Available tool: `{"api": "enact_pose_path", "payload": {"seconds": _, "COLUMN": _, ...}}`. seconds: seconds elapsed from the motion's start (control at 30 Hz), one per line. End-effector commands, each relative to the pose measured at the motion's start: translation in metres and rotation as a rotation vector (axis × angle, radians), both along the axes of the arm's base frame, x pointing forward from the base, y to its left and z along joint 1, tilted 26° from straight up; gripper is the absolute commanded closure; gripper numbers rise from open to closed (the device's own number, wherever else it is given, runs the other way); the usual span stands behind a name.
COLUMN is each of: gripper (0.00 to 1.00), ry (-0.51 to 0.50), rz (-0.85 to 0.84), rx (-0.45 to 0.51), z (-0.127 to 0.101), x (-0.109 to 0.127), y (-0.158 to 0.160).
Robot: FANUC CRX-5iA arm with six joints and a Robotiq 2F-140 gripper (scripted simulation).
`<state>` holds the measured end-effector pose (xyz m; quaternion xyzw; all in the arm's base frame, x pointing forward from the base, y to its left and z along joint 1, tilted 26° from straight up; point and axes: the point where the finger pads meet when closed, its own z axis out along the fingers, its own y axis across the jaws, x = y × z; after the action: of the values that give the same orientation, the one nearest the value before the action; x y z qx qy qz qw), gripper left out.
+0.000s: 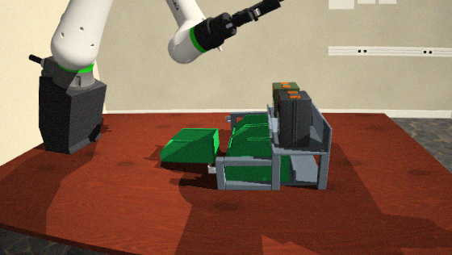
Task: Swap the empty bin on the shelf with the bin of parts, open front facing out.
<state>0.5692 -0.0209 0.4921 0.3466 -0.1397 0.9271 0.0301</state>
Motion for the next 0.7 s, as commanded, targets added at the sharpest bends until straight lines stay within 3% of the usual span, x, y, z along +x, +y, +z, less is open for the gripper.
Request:
{"api": "enact_pose_path", "payload": {"seconds": 0.0, "gripper": 0.0, "ry": 0.013, "rz": 0.014, "rx": -0.01, "z": 0.005, "x": 0.012, "y": 0.001}}
{"api": "enact_pose_path", "payload": {"seconds": 0.67, "gripper": 0.0, "ry": 0.104, "rz": 0.083, "rx": -0.099, "z": 0.034, "x": 0.078, "y": 0.007}}
